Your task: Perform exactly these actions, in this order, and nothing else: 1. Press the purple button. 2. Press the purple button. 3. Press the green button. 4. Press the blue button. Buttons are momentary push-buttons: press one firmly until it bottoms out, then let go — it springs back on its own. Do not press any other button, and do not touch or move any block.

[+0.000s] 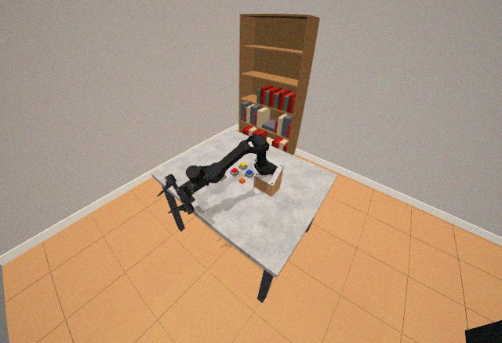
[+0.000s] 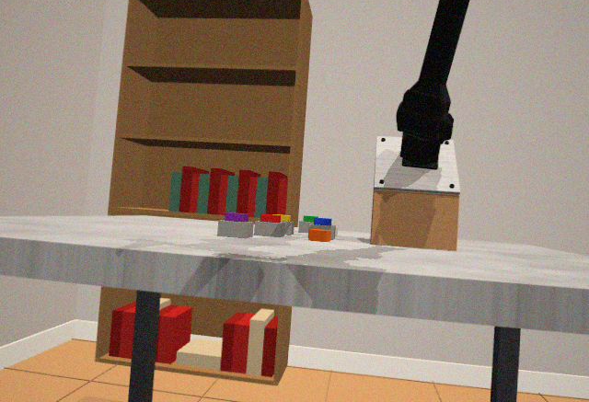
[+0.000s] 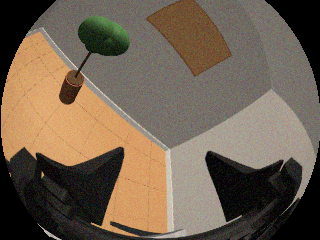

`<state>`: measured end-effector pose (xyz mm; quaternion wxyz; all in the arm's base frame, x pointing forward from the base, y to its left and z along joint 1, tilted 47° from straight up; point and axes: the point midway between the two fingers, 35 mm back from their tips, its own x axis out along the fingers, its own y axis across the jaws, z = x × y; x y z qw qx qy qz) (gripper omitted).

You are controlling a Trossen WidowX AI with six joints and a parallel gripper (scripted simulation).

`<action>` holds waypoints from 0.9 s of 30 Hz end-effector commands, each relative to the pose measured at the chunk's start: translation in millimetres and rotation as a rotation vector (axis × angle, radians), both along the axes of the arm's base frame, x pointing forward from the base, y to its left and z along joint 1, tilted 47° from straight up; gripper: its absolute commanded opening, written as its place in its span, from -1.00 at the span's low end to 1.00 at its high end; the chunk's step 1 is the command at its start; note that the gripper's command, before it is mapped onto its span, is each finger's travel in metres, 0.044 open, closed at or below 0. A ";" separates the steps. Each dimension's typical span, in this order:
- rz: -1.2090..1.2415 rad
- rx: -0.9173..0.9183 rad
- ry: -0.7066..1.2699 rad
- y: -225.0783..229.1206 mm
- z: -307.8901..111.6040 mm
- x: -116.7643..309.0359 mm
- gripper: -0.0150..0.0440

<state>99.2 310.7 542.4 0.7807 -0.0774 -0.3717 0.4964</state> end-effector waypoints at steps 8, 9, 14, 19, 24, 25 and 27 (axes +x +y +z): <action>-0.063 -0.440 0.308 38.8 -137.0 105.5 0.86; -0.069 -0.470 0.344 37.8 -148.9 114.1 0.86; -0.097 -0.608 0.550 23.6 -208.7 154.2 0.86; -0.123 -0.714 0.804 -4.5 -268.7 186.9 0.86; -0.142 -0.775 1.114 -45.0 -326.4 208.8 0.86; -0.145 -0.780 1.184 -54.4 -337.5 211.6 0.86; -0.149 -0.782 1.333 -74.4 -359.0 215.5 0.86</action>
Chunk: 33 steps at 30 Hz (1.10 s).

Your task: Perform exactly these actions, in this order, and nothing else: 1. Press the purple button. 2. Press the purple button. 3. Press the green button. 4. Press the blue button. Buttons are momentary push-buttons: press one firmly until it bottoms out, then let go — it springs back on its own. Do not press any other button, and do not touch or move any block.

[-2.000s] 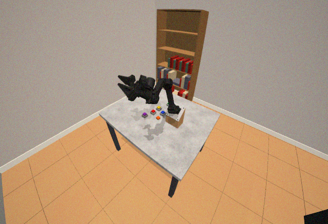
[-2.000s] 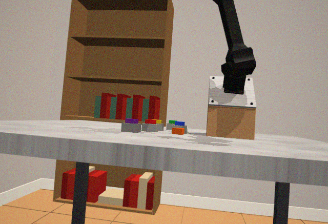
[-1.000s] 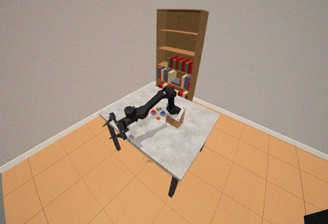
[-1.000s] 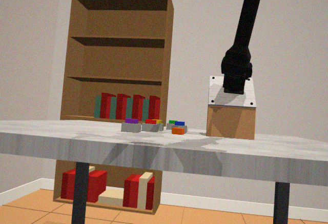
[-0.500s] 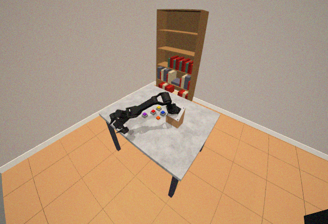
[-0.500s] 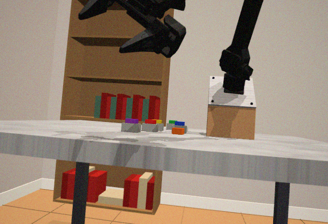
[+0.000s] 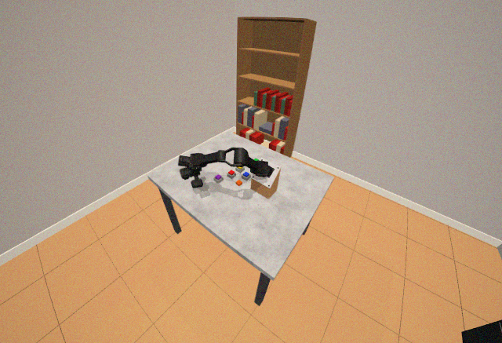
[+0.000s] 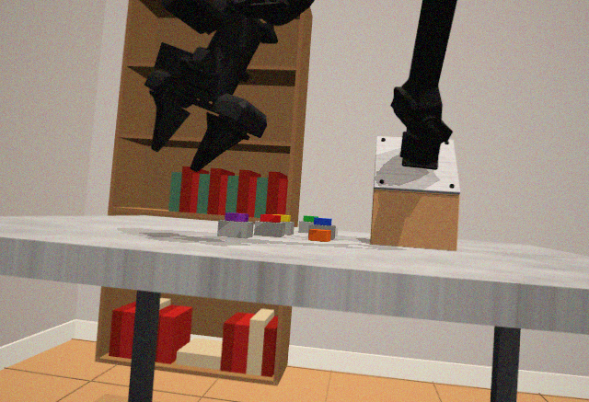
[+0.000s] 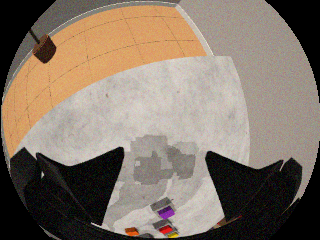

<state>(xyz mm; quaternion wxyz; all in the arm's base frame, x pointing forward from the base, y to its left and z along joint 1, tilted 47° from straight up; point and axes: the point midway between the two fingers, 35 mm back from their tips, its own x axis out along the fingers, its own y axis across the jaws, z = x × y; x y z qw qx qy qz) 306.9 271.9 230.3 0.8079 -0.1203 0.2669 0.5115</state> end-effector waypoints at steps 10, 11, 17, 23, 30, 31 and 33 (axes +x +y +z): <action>-0.417 0.030 0.989 -134.0 -120.5 -4.8 0.86; -0.445 0.047 1.050 -140.9 -123.6 -7.3 0.86; -0.468 0.062 1.098 -146.3 -125.8 -9.2 0.86; -0.468 0.062 1.098 -146.3 -125.8 -9.2 0.86; -0.466 0.065 1.098 -103.0 -165.8 -11.7 0.33; -0.466 0.065 1.099 -101.1 -167.4 -12.1 0.24; -0.466 0.065 1.099 -101.1 -167.4 -12.1 0.06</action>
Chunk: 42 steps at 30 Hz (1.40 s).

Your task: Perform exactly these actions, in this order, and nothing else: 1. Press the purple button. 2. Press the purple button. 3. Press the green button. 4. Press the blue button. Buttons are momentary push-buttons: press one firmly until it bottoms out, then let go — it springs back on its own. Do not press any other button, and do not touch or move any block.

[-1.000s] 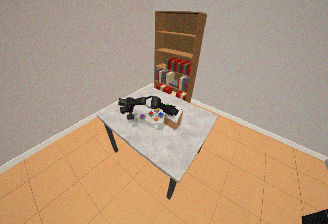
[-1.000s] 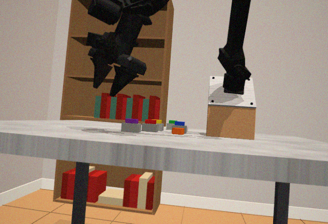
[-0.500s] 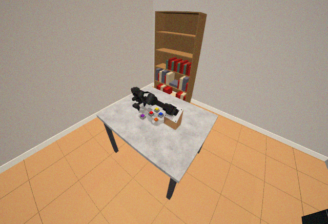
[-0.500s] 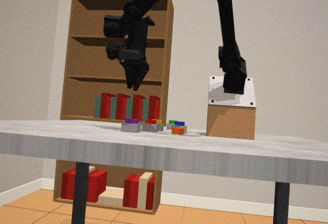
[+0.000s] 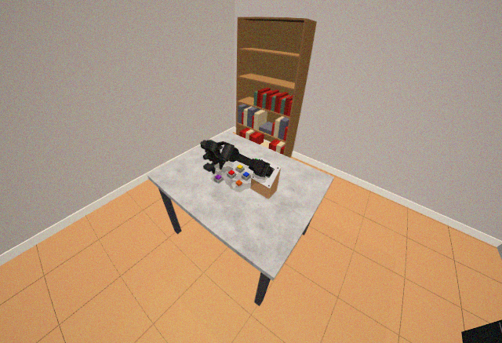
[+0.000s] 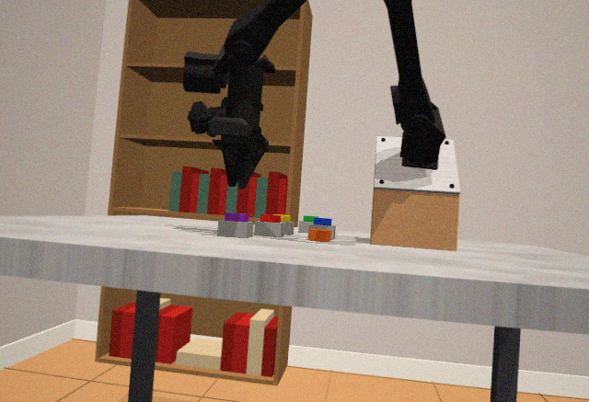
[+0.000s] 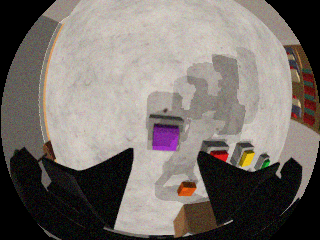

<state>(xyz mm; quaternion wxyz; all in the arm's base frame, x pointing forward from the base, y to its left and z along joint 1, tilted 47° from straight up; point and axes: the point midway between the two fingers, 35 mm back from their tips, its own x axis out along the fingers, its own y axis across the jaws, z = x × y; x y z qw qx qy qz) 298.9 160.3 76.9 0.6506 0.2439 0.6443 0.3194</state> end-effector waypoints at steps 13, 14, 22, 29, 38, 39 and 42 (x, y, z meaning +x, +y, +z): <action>-0.005 0.000 0.017 10.5 -14.0 -4.1 -0.42; -0.005 0.000 0.017 10.5 -14.0 -4.1 -0.42; -0.005 0.000 0.017 14.7 -18.0 -4.1 -0.42; -0.005 0.001 0.017 23.2 -25.9 -4.5 -0.42; -0.005 0.002 0.017 33.9 -35.5 -5.7 -0.42; -0.005 0.002 0.017 34.5 -36.0 -5.8 -0.42; -0.005 0.002 0.017 34.7 -36.2 -5.8 -0.42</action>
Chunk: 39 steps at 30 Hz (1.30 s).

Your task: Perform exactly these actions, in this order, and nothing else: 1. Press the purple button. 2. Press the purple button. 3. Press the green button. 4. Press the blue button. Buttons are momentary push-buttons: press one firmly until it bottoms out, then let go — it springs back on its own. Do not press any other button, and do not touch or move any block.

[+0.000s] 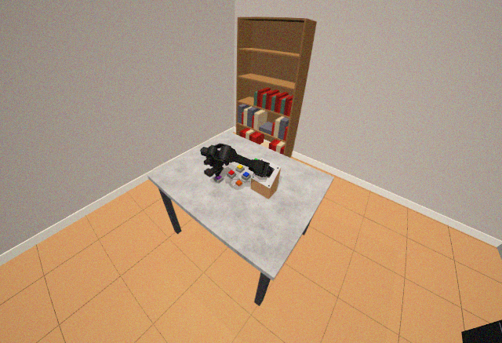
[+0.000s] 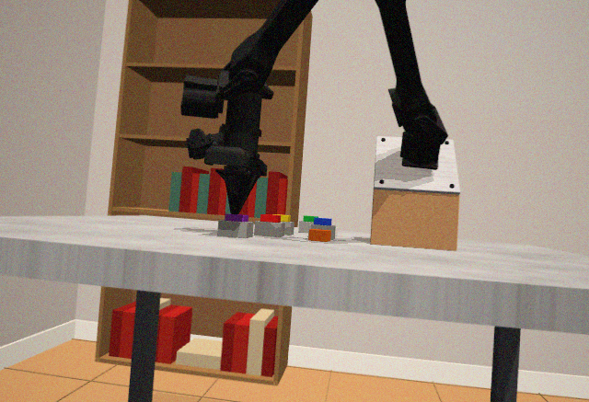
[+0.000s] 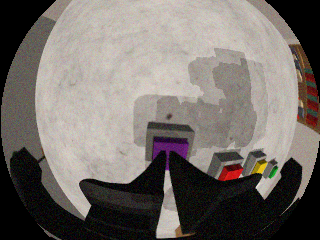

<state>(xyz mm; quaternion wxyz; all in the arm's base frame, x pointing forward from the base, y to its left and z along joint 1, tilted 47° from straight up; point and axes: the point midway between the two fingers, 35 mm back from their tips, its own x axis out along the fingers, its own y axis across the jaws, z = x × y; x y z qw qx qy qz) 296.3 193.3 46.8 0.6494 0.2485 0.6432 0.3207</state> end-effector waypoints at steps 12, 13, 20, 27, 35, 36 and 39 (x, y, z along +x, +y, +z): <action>-0.001 -0.007 0.015 1.7 -6.1 -3.2 -0.42; -0.001 -0.007 0.015 1.7 -6.1 -3.2 -0.42; -0.001 -0.007 0.015 1.7 -6.1 -3.2 -0.42; -0.001 -0.006 0.011 -14.8 9.9 -0.9 -0.42; -0.001 -0.008 0.015 -22.3 16.0 -1.6 -0.42; -0.001 -0.008 0.015 -21.7 15.4 -1.6 -0.42; -0.001 -0.008 0.015 -18.3 12.1 -1.6 -0.42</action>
